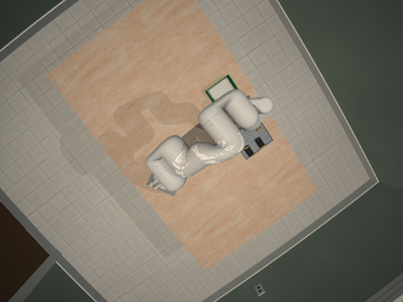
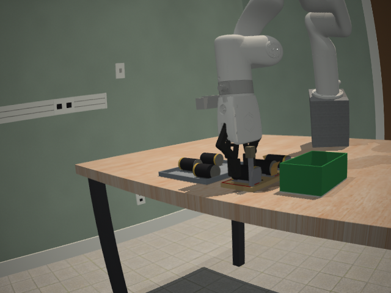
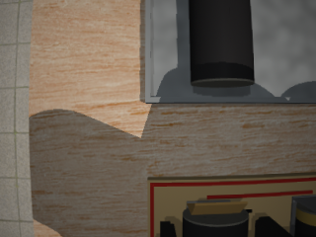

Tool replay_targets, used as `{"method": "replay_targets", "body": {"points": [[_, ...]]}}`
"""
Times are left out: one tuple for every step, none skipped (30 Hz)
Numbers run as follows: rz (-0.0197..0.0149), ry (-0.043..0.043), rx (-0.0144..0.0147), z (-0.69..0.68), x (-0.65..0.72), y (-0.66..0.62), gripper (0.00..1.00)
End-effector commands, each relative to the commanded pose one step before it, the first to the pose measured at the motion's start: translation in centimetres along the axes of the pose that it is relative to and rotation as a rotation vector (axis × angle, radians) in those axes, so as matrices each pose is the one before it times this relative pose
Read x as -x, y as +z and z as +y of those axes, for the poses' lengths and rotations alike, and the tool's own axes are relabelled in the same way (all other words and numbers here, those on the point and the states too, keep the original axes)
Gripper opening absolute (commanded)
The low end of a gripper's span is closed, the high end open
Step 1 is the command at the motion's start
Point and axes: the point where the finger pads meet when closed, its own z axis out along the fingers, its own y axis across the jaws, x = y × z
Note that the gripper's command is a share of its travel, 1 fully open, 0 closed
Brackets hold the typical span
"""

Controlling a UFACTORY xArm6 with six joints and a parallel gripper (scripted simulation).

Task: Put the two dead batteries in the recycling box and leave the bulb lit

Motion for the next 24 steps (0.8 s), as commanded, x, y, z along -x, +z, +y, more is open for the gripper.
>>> {"method": "replay_targets", "body": {"points": [[-0.00008, -0.00026, -0.00473, -0.211, 0.011, -0.097, 0.51], [0.00000, 0.00000, 0.00000, 0.000, 0.000, 0.000, 0.51], [0.00000, 0.00000, 0.00000, 0.000, 0.000, 0.000, 0.28], [0.00000, 0.00000, 0.00000, 0.000, 0.000, 0.000, 0.28], [0.00000, 0.00000, 0.00000, 0.000, 0.000, 0.000, 0.28], [0.00000, 0.00000, 0.00000, 0.000, 0.000, 0.000, 0.28], [0.00000, 0.00000, 0.00000, 0.000, 0.000, 0.000, 0.28], [0.00000, 0.00000, 0.00000, 0.000, 0.000, 0.000, 0.28], [0.00000, 0.00000, 0.00000, 0.000, 0.000, 0.000, 0.28], [0.00000, 0.00000, 0.00000, 0.000, 0.000, 0.000, 0.28], [0.00000, 0.00000, 0.00000, 0.000, 0.000, 0.000, 0.28], [0.00000, 0.00000, 0.00000, 0.000, 0.000, 0.000, 0.28], [0.00000, 0.00000, 0.00000, 0.000, 0.000, 0.000, 0.28], [0.00000, 0.00000, 0.00000, 0.000, 0.000, 0.000, 0.28], [0.00000, 0.00000, 0.00000, 0.000, 0.000, 0.000, 0.28], [0.00000, 0.00000, 0.00000, 0.000, 0.000, 0.000, 0.28], [0.00000, 0.00000, 0.00000, 0.000, 0.000, 0.000, 0.28], [0.00000, 0.00000, 0.00000, 0.000, 0.000, 0.000, 0.28], [0.00000, 0.00000, 0.00000, 0.000, 0.000, 0.000, 0.28], [0.00000, 0.00000, 0.00000, 0.000, 0.000, 0.000, 0.28], [0.00000, 0.00000, 0.00000, 0.000, 0.000, 0.000, 0.28], [0.00000, 0.00000, 0.00000, 0.000, 0.000, 0.000, 0.28], [0.00000, 0.00000, 0.00000, 0.000, 0.000, 0.000, 0.28], [0.00000, 0.00000, 0.00000, 0.000, 0.000, 0.000, 0.28]]}}
